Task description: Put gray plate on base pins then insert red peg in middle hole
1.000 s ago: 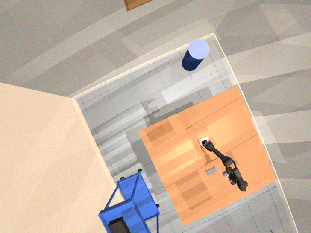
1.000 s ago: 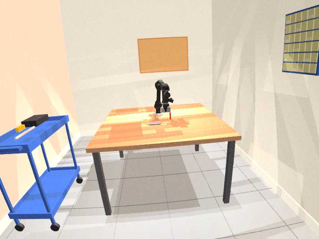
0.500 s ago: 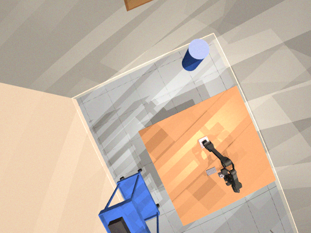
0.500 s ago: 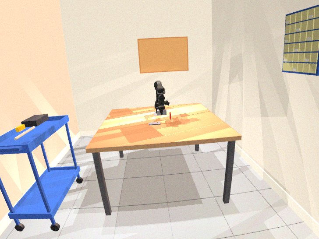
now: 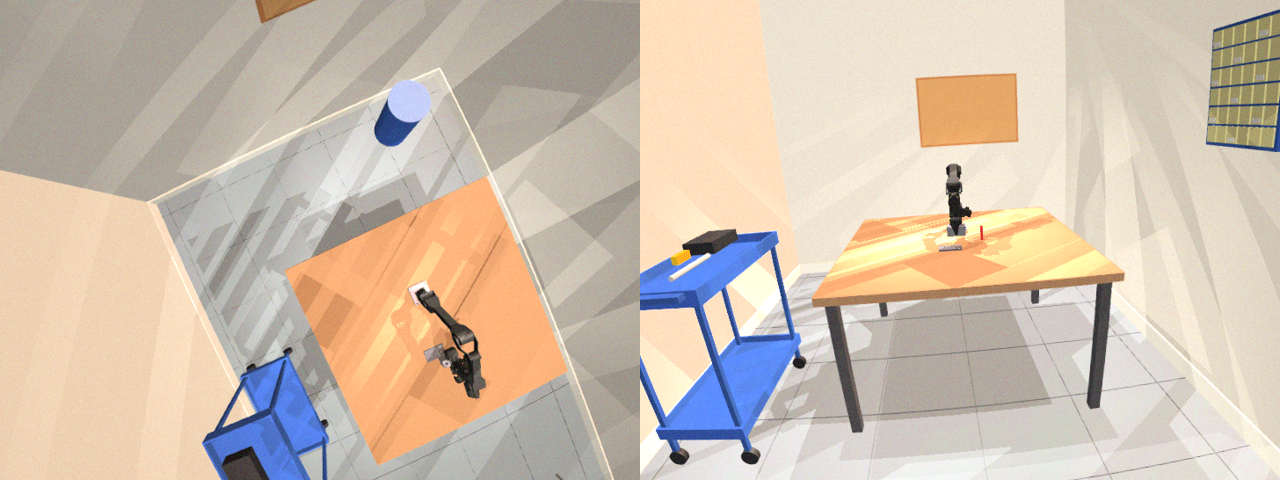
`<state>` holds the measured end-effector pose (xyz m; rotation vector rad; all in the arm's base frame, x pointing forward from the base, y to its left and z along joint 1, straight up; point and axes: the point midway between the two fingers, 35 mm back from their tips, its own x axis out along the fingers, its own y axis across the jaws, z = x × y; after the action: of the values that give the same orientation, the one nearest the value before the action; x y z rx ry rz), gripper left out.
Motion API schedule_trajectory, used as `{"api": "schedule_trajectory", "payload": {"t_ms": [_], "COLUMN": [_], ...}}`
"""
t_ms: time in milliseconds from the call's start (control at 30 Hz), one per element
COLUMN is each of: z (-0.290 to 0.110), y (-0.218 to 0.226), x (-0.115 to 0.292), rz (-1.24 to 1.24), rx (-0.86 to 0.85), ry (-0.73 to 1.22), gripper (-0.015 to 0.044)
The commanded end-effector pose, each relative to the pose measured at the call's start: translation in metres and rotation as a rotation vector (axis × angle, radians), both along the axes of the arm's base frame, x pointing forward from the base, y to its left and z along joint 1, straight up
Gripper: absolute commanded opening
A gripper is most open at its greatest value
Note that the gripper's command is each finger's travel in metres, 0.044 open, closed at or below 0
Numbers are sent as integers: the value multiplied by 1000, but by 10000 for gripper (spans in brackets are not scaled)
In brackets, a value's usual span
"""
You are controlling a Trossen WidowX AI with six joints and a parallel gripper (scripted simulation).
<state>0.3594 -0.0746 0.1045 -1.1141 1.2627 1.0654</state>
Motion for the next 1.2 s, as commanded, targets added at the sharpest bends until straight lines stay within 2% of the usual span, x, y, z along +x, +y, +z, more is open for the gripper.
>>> {"api": "schedule_trajectory", "payload": {"t_ms": [0,300,1167], "z": [-8,-22,-23], "y": [-13,-35,-35], "x": [-4,-13,-12], "rz": [3,4,4], "rx": [3,1,1], "ry": [1,1,1], "gripper": [0,0,0]}}
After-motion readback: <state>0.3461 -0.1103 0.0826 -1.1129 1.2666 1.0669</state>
